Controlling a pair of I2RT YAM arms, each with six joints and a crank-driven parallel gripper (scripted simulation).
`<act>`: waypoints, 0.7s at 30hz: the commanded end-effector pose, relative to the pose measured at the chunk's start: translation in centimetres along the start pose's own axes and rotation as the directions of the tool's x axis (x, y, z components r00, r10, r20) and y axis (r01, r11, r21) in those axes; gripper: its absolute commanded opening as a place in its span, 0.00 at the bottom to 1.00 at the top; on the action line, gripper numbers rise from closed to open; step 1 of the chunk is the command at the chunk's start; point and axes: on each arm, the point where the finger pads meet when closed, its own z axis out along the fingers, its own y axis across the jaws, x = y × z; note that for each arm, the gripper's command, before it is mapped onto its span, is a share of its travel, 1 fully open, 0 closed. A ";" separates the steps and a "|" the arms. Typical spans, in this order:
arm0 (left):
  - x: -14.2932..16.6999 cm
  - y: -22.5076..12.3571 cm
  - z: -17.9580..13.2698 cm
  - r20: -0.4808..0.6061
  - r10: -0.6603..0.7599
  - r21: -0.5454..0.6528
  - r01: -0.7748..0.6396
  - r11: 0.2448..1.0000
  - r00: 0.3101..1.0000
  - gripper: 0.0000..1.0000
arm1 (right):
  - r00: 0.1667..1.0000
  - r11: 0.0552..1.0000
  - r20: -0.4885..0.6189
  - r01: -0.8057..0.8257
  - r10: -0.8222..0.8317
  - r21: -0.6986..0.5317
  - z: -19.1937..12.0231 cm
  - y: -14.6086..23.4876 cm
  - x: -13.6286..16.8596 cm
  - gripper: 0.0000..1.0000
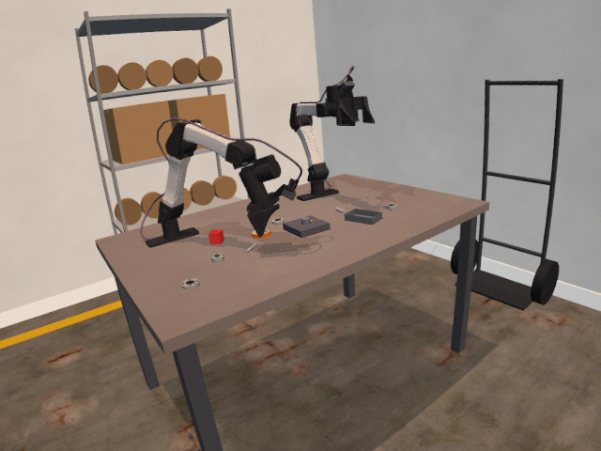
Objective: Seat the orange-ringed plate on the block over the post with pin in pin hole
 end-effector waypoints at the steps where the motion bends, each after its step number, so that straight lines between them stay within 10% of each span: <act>1: -0.3 0.1 -0.4 0.002 0.009 0.002 -0.009 1.000 1.000 1.00 | 0.999 1.000 0.051 0.008 -0.009 0.020 -2.4 -0.5 -1.4 0.00; 21: -0.3 0.1 -0.4 0.002 0.009 0.002 -0.009 1.000 1.000 1.00 | 1.000 1.000 0.024 0.006 -0.006 0.007 -1.3 -0.2 -0.7 0.00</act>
